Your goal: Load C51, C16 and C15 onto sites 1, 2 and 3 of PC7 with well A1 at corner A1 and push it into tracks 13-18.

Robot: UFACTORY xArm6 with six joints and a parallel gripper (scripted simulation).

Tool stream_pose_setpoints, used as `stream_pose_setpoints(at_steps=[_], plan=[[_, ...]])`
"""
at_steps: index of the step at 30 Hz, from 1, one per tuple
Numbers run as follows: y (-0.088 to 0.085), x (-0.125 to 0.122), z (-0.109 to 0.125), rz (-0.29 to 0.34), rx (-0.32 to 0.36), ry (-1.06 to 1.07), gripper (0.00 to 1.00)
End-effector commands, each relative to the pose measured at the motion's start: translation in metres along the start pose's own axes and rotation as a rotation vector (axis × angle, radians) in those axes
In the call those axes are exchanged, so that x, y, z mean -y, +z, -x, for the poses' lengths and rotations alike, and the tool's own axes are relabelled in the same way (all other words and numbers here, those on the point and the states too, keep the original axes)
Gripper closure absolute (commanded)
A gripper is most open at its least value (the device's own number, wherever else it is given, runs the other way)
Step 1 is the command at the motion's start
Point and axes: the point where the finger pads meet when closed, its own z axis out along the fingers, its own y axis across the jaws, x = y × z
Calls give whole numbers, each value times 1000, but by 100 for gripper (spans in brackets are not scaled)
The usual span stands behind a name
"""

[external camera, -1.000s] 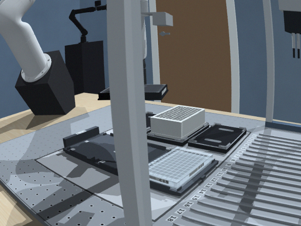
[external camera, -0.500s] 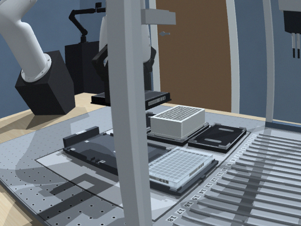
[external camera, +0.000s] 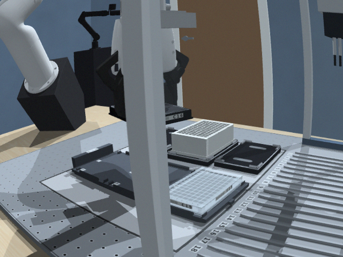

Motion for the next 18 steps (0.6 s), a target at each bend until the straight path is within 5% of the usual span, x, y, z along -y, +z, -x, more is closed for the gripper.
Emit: stream_pose_setpoints(at_steps=[1, 18], plan=[[-1, 0, -1, 3, -11, 168, 100], [-1, 0, -1, 0, -12, 668, 100]])
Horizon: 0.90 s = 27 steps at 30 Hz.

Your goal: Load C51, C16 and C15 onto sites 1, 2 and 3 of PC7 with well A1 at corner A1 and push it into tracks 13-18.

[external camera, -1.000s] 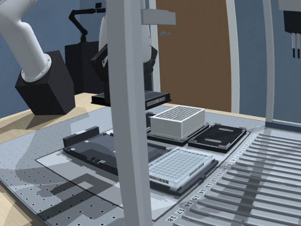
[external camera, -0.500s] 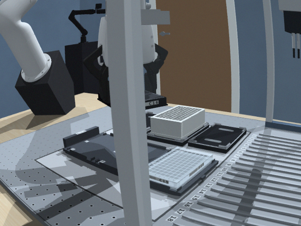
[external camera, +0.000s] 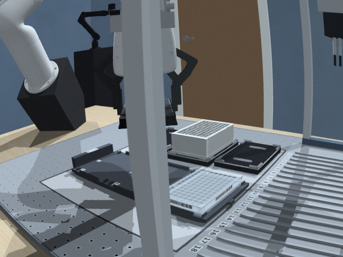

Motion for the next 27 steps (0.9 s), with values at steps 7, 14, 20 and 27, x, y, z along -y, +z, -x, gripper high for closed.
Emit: stream_pose_setpoints(at_steps=[7, 14, 20, 27], plan=[[-1, 1, -1, -4, -13, 303, 100], [-1, 1, -1, -5, -12, 536, 100], [-1, 1, -1, -6, -12, 703, 100], [-1, 1, -1, -7, -12, 741, 100]])
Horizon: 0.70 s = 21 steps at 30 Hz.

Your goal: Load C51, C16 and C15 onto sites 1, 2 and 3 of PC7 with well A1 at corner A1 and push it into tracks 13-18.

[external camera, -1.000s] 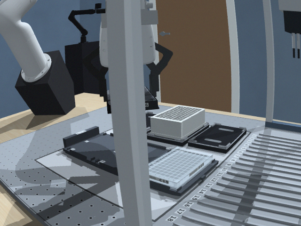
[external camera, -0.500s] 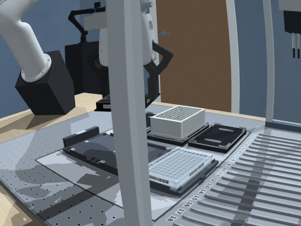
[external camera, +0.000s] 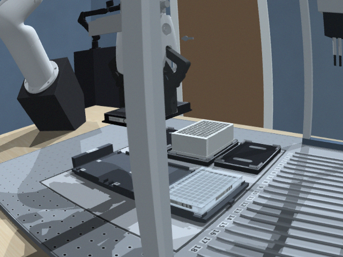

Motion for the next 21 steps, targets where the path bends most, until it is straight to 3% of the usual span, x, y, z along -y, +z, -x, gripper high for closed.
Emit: stream_pose_setpoints(at_steps=[1, 14, 21], plan=[[-1, 1, 0, -5, -3, 15, 100], [-1, 1, 0, -5, -3, 15, 100], [11, 1, 0, -5, -3, 15, 100]])
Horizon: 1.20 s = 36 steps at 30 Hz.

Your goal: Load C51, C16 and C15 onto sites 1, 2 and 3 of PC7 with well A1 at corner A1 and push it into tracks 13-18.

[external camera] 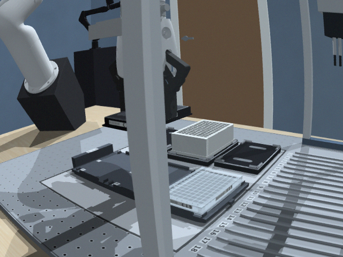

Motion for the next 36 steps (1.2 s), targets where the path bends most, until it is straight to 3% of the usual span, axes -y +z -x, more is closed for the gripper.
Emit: stream_pose_setpoints(at_steps=[1, 36], plan=[[6, 1, 0, -3, 1, 1, 100], [58, 1, 0, -3, 1, 1, 100]])
